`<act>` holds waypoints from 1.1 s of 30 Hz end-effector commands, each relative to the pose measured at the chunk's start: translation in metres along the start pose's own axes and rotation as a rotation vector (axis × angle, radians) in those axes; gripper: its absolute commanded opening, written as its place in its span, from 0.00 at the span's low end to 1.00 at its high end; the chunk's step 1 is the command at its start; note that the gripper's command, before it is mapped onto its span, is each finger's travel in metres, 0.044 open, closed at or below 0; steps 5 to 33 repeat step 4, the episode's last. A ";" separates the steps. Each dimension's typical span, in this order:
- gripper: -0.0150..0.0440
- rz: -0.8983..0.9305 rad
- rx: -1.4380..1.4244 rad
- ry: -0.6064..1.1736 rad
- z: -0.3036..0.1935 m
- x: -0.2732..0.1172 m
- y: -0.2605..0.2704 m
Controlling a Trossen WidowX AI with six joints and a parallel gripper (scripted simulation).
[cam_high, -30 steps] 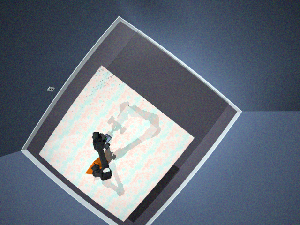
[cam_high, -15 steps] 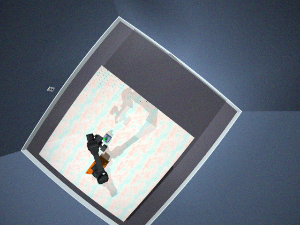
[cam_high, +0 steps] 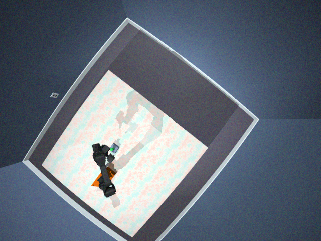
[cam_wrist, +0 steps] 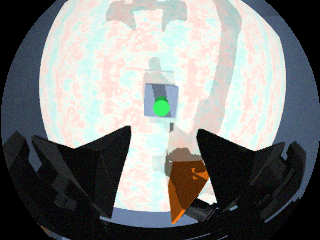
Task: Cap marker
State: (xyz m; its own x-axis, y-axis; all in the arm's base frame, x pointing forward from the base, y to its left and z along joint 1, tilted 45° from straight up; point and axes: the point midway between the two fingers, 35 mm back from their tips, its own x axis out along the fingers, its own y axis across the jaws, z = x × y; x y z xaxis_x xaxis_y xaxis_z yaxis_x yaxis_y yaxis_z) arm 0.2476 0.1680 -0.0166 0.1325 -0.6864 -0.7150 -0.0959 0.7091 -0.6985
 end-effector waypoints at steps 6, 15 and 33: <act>1.00 0.003 0.004 0.004 0.000 -0.001 0.000; 1.00 0.003 0.004 0.004 0.000 -0.001 0.000; 1.00 0.003 0.004 0.004 0.000 -0.001 0.000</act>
